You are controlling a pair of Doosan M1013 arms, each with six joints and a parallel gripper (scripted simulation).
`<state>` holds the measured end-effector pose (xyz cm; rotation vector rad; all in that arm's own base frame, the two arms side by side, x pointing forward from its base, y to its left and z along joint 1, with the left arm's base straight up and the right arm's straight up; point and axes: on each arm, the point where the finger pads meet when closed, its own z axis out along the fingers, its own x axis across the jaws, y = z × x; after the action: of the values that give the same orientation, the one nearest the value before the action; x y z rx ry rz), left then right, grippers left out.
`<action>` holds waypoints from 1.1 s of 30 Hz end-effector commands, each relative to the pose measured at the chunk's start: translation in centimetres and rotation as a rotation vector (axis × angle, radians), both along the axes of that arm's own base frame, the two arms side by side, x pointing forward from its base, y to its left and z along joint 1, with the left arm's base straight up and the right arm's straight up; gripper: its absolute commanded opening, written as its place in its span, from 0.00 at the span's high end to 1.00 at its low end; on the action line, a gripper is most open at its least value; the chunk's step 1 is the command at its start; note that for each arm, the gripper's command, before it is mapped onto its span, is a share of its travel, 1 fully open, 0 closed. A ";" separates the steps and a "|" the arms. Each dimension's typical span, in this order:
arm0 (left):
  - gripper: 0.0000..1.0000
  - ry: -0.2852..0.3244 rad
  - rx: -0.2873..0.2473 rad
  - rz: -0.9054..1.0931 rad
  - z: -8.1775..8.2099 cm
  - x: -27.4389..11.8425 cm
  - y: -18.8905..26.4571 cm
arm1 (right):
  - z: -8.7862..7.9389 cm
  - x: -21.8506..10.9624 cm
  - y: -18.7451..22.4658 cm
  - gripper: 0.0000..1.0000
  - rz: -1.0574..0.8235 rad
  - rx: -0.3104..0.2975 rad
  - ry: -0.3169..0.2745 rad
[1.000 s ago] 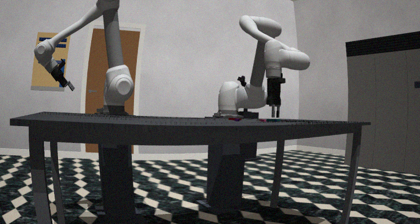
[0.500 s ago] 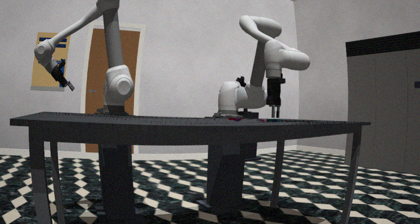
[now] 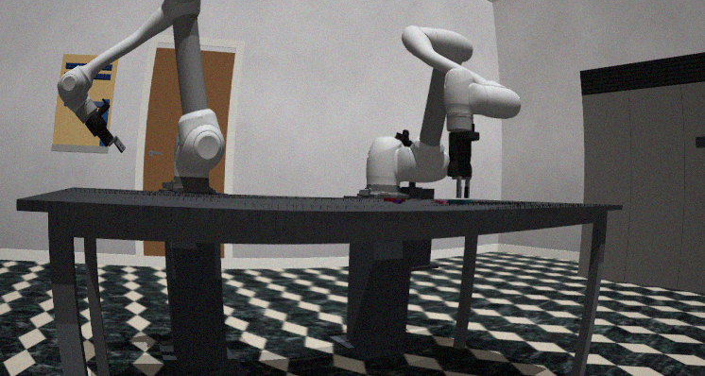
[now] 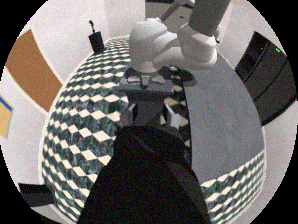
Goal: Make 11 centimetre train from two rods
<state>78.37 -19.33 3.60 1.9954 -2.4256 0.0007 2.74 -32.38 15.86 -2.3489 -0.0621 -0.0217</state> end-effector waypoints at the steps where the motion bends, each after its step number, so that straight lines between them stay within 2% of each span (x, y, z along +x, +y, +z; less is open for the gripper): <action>1: 0.46 -0.002 0.001 0.000 -0.1 -0.1 0.4 | 0.0 0.2 0.0 0.00 -0.012 -0.007 -0.003; 15: 0.46 -0.001 0.002 0.000 -0.2 -0.1 0.4 | 0.0 0.2 0.0 0.00 -0.012 -0.007 -0.003; 33: 0.46 -0.002 0.001 0.000 -1.5 0.0 0.4 | 0.0 0.2 0.0 0.00 -0.012 -0.007 -0.003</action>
<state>78.36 -19.32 2.44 1.9957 -2.4260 0.0017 2.74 -32.38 15.86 -2.3489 -0.0621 -0.0217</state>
